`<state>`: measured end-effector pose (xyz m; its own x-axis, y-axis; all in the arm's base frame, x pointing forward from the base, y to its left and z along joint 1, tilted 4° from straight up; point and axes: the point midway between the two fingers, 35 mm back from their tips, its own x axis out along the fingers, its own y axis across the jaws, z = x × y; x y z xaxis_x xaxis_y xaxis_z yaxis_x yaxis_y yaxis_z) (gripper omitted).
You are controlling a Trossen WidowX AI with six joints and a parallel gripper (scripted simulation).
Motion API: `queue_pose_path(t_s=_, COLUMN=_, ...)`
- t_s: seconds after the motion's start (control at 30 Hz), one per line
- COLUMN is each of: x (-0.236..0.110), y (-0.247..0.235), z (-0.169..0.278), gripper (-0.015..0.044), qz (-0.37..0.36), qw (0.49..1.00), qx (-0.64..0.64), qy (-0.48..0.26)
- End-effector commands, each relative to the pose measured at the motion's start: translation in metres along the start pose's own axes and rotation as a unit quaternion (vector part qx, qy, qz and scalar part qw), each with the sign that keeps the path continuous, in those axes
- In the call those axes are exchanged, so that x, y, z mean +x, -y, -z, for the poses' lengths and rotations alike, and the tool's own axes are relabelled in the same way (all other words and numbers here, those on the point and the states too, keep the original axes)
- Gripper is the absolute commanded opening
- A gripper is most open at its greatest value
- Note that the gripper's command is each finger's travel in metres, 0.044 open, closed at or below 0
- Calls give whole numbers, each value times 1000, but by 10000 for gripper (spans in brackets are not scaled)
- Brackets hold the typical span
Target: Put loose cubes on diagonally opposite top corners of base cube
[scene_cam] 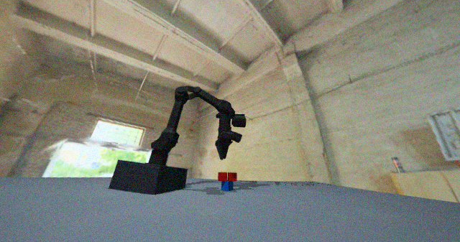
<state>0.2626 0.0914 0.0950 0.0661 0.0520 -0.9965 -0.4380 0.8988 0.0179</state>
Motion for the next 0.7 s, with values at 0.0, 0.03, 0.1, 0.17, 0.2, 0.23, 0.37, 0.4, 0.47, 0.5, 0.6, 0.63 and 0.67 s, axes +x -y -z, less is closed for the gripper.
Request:
queue_pose_path(t_s=0.0, x=-5, y=0, z=-1, gripper=400, qz=1, qw=1000, qx=0, qy=2)
queue_pose_path(t_s=0.03, x=-5, y=0, z=-1, gripper=400, qz=1, qw=1000, qx=0, qy=2)
queue_pose_path(t_s=0.1, x=-3, y=-2, z=-1, gripper=400, qz=0, qw=1000, qx=0, qy=1)
queue_pose_path(t_s=0.17, x=-3, y=-20, z=-8, gripper=400, qz=0, qw=1000, qx=-3, qy=2)
queue_pose_path(t_s=0.2, x=-3, y=-33, z=-12, gripper=400, qz=-1, qw=1000, qx=-4, qy=3)
queue_pose_path(t_s=0.23, x=-4, y=-47, z=-15, gripper=400, qz=-2, qw=1000, qx=-5, qy=3)
queue_pose_path(t_s=0.37, x=-6, y=-103, z=-21, gripper=400, qz=-5, qw=1000, qx=-1, qy=2)
queue_pose_path(t_s=0.4, x=-6, y=-115, z=-21, gripper=400, qz=-6, qw=1000, qx=0, qy=2)
queue_pose_path(t_s=0.47, x=-6, y=-125, z=-21, gripper=400, qz=-7, qw=1000, qx=1, qy=2)
queue_pose_path(t_s=0.5, x=-6, y=-125, z=-21, gripper=400, qz=-7, qw=1000, qx=1, qy=2)
queue_pose_path(t_s=0.6, x=-6, y=-125, z=-21, gripper=400, qz=-7, qw=1000, qx=1, qy=2)
queue_pose_path(t_s=0.63, x=-6, y=-125, z=-21, gripper=400, qz=-7, qw=1000, qx=1, qy=2)
queue_pose_path(t_s=0.67, x=-6, y=-125, z=-21, gripper=400, qz=-7, qw=1000, qx=1, qy=2)
